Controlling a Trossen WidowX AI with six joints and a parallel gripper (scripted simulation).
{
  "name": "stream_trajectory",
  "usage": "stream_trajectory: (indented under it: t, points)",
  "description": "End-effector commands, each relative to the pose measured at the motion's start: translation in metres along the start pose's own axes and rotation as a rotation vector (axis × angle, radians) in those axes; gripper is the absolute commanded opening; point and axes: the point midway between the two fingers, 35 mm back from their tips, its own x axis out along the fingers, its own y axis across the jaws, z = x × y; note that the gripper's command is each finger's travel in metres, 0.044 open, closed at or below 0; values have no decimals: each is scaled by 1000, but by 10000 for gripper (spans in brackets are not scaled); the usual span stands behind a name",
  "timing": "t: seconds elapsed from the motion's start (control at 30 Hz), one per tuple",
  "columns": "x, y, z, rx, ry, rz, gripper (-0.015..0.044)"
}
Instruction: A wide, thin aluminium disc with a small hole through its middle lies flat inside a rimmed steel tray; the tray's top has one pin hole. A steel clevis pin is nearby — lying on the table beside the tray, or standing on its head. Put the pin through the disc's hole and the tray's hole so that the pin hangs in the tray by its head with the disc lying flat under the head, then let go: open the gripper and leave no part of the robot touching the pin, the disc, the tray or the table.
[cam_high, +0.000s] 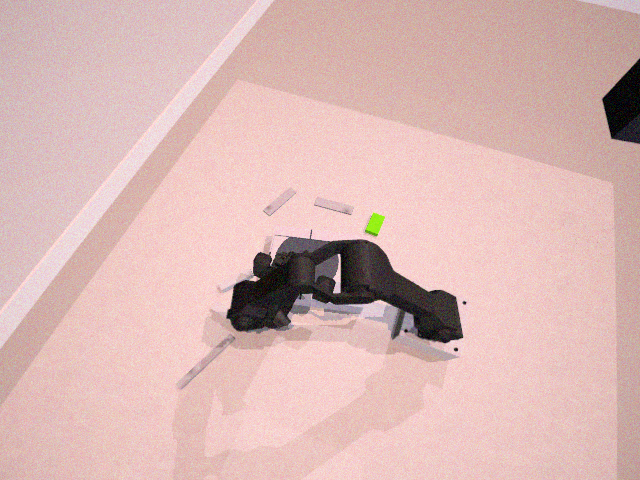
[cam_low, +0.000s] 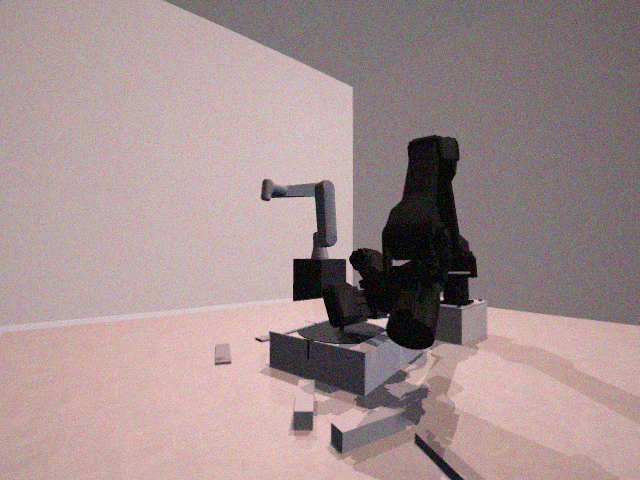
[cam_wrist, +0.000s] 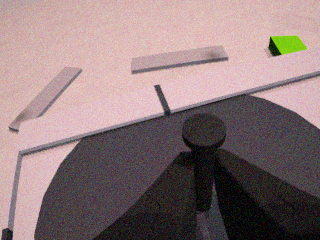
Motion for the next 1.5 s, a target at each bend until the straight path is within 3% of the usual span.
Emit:
stream_trajectory:
  t: [0.0, 0.7, 0.9, 1.47]
  points:
    - [3, 0, -2, -8, -4, 1, 0]
    - [2, 0, -3, -2, 2, 1, 0]
    - [2, 0, -3, -2, 2, 1, 157]
    - [-6, 0, 13, -10, -5, 1, 160]
